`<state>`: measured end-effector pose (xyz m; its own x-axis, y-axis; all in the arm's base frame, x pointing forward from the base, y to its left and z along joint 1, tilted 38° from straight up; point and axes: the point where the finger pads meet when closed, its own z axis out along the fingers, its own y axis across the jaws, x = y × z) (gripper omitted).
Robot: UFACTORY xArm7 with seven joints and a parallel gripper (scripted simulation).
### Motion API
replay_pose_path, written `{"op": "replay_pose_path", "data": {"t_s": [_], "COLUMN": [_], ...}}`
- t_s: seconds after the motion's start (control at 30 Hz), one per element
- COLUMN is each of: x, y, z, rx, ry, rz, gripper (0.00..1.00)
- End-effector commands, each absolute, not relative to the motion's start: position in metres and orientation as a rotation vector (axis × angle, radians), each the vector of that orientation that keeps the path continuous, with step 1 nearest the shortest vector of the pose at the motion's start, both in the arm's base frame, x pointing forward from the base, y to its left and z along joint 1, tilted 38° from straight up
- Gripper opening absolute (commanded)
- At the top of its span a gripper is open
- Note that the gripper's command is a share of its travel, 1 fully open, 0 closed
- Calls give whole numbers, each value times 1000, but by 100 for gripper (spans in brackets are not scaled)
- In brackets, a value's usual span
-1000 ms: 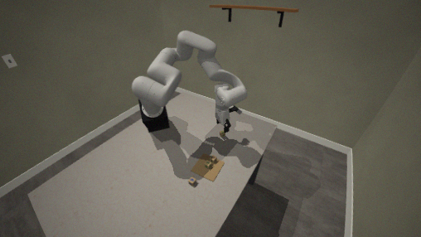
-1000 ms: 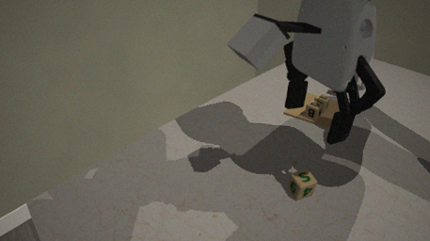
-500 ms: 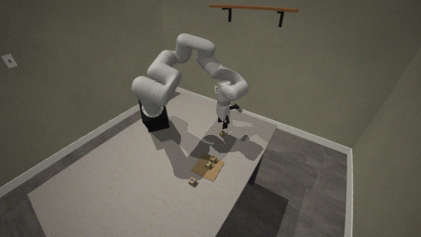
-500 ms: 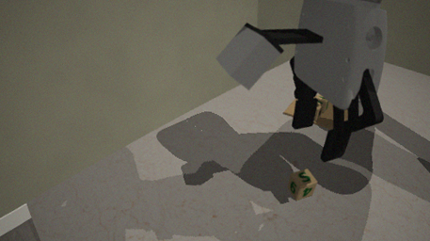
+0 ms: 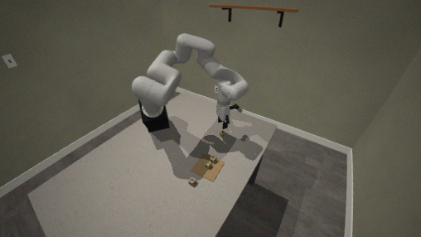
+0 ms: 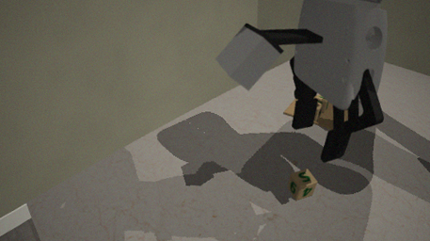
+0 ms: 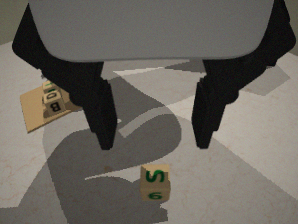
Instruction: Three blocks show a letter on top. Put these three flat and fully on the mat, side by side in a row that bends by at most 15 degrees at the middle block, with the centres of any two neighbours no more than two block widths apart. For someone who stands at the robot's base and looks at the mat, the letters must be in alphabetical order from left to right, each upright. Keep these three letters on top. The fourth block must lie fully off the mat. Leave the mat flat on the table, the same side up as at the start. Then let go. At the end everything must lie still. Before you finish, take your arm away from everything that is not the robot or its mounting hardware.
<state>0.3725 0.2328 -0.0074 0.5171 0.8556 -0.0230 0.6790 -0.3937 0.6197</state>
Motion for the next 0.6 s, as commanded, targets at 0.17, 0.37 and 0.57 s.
{"op": "replay_pose_path", "data": {"t_s": [0.17,0.37,0.57], "x": [373,373,374], "y": [234,234,234], "z": [-6,-6,-8], "rx": [2189,2189,2189], "ry": [1248,1248,1248], "rz": [408,408,408], "gripper": [69,69,69]}}
